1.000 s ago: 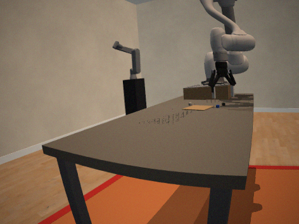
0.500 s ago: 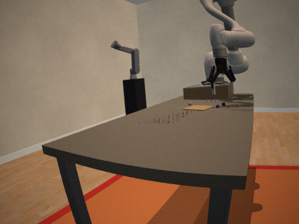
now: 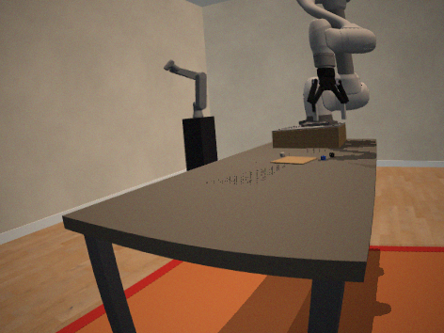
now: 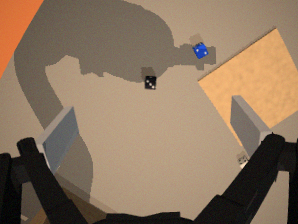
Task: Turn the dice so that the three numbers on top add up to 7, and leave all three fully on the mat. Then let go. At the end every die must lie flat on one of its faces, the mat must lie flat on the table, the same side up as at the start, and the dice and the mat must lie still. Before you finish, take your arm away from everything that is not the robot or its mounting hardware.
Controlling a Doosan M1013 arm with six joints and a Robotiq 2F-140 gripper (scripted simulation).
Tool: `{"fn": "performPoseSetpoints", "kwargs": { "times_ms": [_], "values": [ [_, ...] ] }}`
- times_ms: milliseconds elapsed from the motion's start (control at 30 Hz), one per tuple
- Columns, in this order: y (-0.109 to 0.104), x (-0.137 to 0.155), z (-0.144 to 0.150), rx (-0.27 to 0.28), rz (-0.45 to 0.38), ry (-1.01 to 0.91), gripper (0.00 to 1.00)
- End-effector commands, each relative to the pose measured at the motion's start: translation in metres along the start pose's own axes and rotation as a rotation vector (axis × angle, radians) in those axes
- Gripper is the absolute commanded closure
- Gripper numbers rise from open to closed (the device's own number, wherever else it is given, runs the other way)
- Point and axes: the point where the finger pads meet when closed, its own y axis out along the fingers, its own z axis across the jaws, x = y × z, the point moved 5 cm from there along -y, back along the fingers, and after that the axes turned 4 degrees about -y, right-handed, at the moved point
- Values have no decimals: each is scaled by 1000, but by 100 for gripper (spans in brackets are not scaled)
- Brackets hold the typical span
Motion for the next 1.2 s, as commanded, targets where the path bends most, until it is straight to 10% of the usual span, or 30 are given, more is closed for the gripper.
{"fn": "performPoseSetpoints", "kwargs": {
  "times_ms": [0,300,1167],
  "values": [
    [-1,0,0,0,0,0,0],
    [-1,3,3,0,0,18,0],
    [11,181,135,0,0,956,0]
  ]
}}
